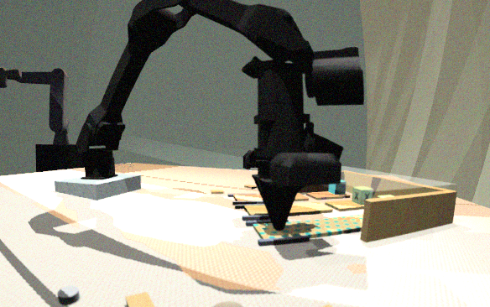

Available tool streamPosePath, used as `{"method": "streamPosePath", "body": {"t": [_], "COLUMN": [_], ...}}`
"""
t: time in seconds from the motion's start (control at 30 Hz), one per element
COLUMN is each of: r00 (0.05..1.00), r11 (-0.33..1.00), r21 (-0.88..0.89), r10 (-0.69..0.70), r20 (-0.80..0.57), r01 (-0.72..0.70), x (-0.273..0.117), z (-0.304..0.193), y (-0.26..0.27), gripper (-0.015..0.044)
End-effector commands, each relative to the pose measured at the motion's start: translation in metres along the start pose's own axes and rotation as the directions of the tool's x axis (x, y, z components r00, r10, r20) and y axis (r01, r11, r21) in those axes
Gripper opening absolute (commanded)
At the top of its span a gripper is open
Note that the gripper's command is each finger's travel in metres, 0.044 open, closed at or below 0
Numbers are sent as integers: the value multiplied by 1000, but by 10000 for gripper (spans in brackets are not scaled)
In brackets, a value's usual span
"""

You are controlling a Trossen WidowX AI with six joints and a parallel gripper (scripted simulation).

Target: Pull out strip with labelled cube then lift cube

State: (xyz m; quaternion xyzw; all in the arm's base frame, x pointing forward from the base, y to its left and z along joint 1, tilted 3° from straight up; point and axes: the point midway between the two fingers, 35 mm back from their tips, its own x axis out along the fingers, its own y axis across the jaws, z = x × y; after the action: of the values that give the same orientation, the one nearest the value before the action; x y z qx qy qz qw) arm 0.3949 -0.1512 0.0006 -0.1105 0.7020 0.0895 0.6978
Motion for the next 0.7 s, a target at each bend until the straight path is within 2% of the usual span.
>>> {"method": "streamPosePath", "body": {"t": [0.0,0.67], "r00": [1000,1000], "r11": [1000,1000], "r21": [2,2], "r10": [9,9], "r20": [-19,-21], "r01": [-9,-9], "x": [6,7], "z": [-11,-41], "y": [1,0], "gripper": [0,0]}}
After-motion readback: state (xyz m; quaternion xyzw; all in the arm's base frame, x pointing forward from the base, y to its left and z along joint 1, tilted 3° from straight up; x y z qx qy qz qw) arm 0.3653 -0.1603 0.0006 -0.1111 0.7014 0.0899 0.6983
